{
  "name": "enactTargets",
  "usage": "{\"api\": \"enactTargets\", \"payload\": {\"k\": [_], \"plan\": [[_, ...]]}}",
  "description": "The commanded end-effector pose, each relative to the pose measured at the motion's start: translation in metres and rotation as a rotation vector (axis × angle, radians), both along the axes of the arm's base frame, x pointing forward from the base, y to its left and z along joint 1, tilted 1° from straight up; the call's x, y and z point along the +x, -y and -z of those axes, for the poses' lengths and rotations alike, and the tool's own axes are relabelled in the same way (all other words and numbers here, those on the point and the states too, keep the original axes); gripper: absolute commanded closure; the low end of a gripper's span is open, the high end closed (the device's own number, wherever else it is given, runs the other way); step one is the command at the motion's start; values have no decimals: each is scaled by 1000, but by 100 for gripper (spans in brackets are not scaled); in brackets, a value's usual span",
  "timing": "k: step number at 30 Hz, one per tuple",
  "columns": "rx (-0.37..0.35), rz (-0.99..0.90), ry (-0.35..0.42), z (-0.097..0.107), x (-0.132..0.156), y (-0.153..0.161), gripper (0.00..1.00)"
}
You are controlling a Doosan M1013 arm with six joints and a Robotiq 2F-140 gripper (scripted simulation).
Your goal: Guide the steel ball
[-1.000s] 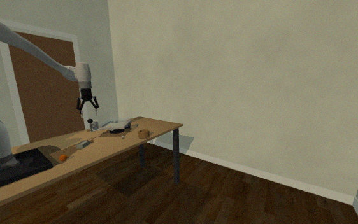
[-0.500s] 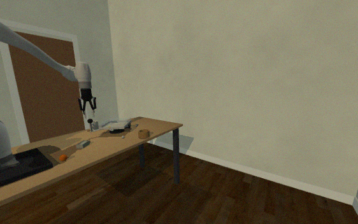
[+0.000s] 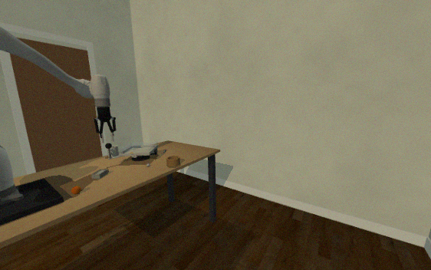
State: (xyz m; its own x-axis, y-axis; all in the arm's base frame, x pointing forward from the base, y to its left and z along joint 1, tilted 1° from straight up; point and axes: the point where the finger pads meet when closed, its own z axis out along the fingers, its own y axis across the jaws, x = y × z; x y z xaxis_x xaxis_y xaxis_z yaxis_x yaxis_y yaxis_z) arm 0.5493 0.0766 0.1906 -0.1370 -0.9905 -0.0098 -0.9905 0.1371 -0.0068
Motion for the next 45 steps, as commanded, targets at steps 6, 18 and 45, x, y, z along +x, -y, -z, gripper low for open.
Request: {"api": "enactTargets", "payload": {"k": [6, 18, 45], "plan": [[0, 0, 0, 0, 0, 0, 64], [1, 0, 0, 4, 0, 0, 64], [1, 0, 0, 22, 0, -1, 64]]}}
